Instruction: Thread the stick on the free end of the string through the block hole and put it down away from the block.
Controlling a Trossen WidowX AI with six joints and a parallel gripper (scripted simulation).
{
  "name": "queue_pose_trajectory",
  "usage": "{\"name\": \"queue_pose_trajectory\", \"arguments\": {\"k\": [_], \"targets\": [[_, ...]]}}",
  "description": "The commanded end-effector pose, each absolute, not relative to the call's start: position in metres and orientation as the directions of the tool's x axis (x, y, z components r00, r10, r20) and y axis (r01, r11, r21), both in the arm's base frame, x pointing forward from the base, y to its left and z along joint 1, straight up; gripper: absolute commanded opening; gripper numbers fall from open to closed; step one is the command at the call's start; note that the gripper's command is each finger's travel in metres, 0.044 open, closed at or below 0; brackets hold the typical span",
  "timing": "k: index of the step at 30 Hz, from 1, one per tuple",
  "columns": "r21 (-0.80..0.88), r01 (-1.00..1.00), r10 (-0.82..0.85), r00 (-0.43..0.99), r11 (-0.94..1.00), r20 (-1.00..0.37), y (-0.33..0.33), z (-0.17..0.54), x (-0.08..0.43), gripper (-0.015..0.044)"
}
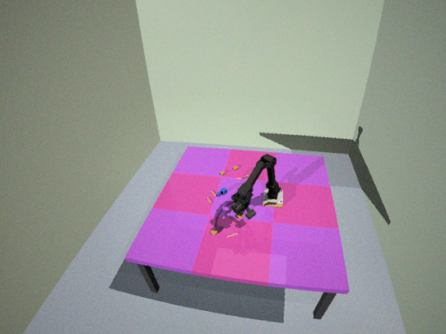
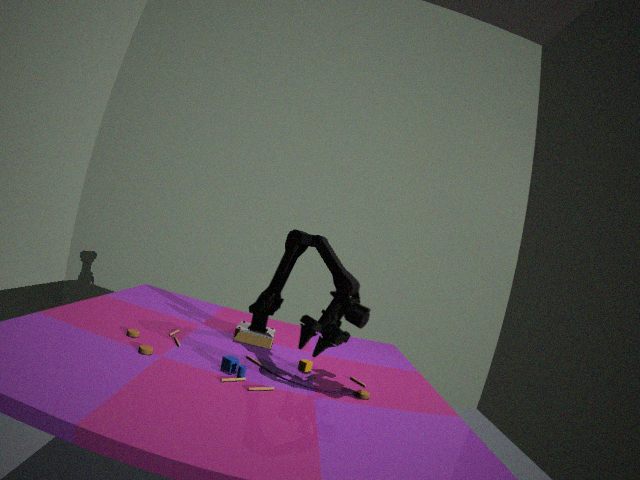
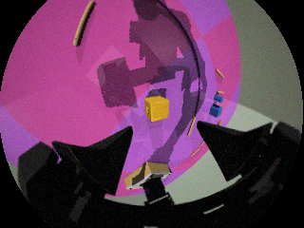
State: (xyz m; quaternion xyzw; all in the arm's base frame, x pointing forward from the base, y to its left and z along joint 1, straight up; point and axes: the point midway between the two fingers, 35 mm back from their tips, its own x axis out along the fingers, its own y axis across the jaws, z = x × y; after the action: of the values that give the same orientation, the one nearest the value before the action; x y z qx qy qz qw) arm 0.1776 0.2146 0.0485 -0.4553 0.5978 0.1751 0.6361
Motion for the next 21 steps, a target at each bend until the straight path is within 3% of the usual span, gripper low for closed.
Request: {"name": "queue_pose_trajectory", "arguments": {"k": [1, 8, 14, 21], "targets": [[-0.077, -0.995, -0.161, 0.087, -0.062, -0.983, 0.208, 0.049, 0.184, 0.044], [-0.009, -0.902, -0.06, 0.038, -0.431, -0.997, 0.207, 0.052, 0.191, 0.044], [-0.021, -0.709, 0.016, 0.014, -0.705, -1.0, 0.207, 0.056, 0.196, 0.044], [-0.025, -0.686, 0.023, 0.012, -0.727, -1.0, 0.207, 0.056, 0.196, 0.044]]}}
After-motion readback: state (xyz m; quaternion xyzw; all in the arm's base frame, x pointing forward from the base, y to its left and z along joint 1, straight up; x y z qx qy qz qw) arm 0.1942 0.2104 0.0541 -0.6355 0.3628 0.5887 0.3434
